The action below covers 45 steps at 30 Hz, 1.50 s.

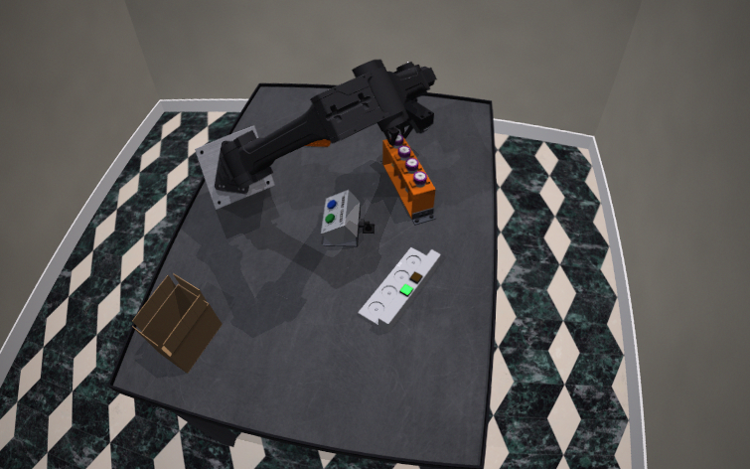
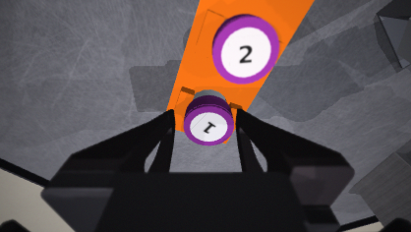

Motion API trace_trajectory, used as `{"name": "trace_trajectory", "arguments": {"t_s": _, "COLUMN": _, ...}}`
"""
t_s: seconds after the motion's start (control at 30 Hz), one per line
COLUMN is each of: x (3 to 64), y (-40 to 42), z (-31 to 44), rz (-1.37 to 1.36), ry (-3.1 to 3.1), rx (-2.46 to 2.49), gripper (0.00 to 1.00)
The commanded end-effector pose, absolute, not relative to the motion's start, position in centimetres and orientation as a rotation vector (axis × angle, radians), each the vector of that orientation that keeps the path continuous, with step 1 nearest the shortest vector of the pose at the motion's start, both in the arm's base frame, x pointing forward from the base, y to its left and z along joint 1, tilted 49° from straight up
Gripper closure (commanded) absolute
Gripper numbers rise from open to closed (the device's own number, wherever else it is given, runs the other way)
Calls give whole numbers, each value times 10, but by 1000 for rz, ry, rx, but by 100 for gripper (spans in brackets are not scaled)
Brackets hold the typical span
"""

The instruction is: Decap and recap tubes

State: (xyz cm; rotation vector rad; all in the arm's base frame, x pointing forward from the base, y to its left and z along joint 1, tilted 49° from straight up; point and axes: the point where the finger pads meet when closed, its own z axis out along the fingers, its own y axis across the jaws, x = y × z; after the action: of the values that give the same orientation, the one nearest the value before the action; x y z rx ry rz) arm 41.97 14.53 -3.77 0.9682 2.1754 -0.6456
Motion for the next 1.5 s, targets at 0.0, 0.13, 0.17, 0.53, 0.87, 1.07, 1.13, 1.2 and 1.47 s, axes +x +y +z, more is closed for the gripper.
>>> {"name": "trace_trajectory", "arguments": {"t_s": 0.0, "x": 425, "y": 152, "z": -34, "rz": -617, "ry": 2158, "rx": 989, "gripper": 51}}
{"name": "trace_trajectory", "arguments": {"t_s": 0.13, "x": 427, "y": 170, "z": -19, "rz": -576, "ry": 2151, "rx": 988, "gripper": 51}}
{"name": "trace_trajectory", "arguments": {"t_s": 0.17, "x": 424, "y": 170, "z": -22, "rz": -590, "ry": 2155, "rx": 985, "gripper": 51}}
{"name": "trace_trajectory", "arguments": {"t_s": 0.53, "x": 413, "y": 193, "z": 5, "rz": -573, "ry": 2152, "rx": 993, "gripper": 51}}
{"name": "trace_trajectory", "arguments": {"t_s": 0.87, "x": 380, "y": 143, "z": 11, "rz": -809, "ry": 2384, "rx": 553, "gripper": 100}}
{"name": "trace_trajectory", "arguments": {"t_s": 1.07, "x": 364, "y": 126, "z": 19, "rz": -905, "ry": 2478, "rx": 283, "gripper": 100}}
{"name": "trace_trajectory", "arguments": {"t_s": 1.13, "x": 360, "y": 122, "z": 21, "rz": -905, "ry": 2478, "rx": 283, "gripper": 100}}
{"name": "trace_trajectory", "arguments": {"t_s": 1.2, "x": 360, "y": 122, "z": 21, "rz": -905, "ry": 2478, "rx": 283, "gripper": 100}}
{"name": "trace_trajectory", "arguments": {"t_s": 1.47, "x": 333, "y": 80, "z": 29, "rz": -911, "ry": 2472, "rx": 281, "gripper": 100}}
